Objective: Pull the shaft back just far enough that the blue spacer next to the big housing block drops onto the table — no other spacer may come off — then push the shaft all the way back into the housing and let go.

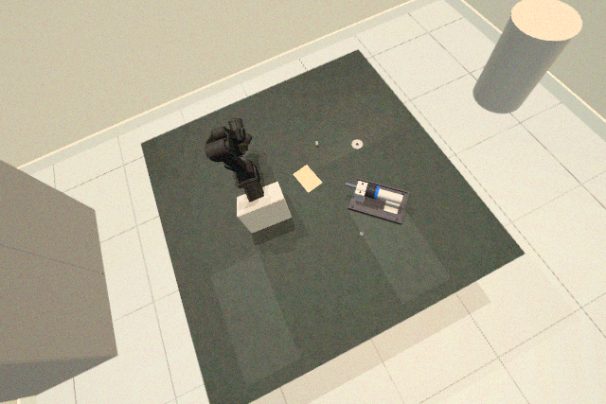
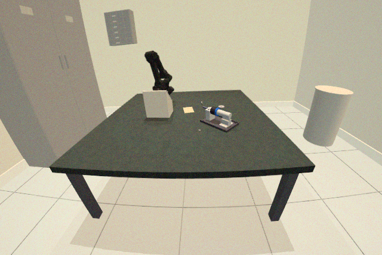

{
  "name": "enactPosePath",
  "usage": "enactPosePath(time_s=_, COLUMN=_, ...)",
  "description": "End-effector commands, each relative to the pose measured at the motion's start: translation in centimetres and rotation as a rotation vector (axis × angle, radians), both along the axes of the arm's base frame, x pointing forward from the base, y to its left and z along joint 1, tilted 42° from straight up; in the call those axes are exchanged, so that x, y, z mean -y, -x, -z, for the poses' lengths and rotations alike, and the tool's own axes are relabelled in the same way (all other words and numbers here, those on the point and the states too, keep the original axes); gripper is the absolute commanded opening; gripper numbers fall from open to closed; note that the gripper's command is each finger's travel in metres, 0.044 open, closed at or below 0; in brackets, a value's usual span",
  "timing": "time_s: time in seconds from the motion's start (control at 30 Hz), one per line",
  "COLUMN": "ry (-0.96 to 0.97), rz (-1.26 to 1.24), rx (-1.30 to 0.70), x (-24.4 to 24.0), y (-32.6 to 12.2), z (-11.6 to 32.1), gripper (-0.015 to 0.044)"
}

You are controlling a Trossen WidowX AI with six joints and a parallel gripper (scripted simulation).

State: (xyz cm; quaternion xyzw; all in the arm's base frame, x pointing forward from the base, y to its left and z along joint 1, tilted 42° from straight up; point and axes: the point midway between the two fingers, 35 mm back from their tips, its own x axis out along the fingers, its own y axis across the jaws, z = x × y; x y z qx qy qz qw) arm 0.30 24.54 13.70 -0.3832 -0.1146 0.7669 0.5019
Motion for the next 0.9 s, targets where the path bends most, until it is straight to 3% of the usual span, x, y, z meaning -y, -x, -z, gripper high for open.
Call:
enactPosePath(time_s=0.0, ry=0.005, rz=0.138, rx=0.125, x=-1.1, y=-5.0, z=0.3, gripper=0.044)
enactPosePath(time_s=0.27, ry=0.118, rz=0.448, rx=0.339, x=0.5, y=-16.6, z=2.6, gripper=0.044)
enactPosePath(time_s=0.47, ry=0.239, rz=0.609, rx=0.435, x=3.9, y=-22.6, z=5.0, gripper=0.044)
enactPosePath(time_s=0.87, ry=0.619, rz=0.785, rx=0.633, x=15.7, y=-31.8, z=12.0, gripper=0.044)
